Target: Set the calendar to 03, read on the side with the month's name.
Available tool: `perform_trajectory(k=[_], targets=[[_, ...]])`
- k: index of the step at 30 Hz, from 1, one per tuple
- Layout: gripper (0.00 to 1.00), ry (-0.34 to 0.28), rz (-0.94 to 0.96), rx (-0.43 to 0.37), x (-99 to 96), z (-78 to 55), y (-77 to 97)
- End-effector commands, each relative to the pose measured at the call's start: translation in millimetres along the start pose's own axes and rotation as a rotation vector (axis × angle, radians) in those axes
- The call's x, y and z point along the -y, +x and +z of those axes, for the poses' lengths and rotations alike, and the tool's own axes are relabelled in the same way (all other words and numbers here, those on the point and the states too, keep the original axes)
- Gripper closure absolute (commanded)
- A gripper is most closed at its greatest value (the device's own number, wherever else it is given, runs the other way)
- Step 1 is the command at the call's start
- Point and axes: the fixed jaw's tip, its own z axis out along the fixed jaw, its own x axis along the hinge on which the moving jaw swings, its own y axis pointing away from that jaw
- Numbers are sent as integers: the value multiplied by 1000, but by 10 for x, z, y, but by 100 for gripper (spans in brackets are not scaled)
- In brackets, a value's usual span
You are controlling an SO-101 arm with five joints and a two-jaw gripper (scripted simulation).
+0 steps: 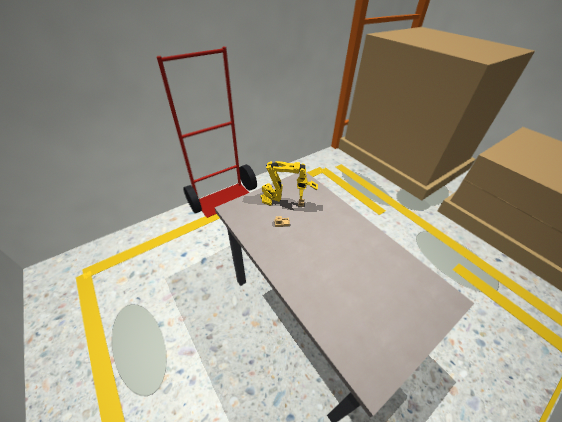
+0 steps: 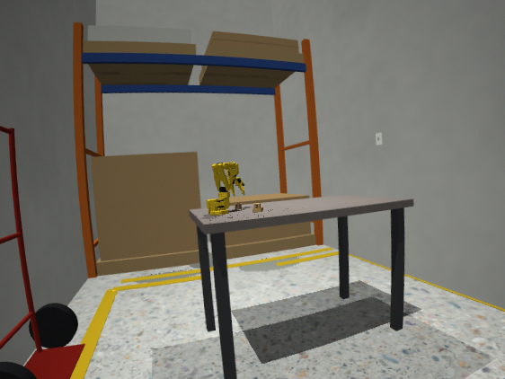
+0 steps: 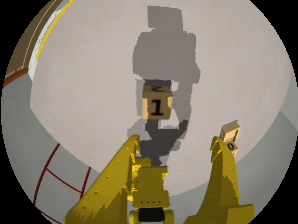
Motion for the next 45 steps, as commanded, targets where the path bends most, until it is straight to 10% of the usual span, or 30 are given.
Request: perform_trajectory(k=[1,19,45], targets=[[64,-8,2,127,-15,-182,-74],[65,-28,3,491,-16,-676,-102],[65,-34,0,278,-117,-552,-219]])
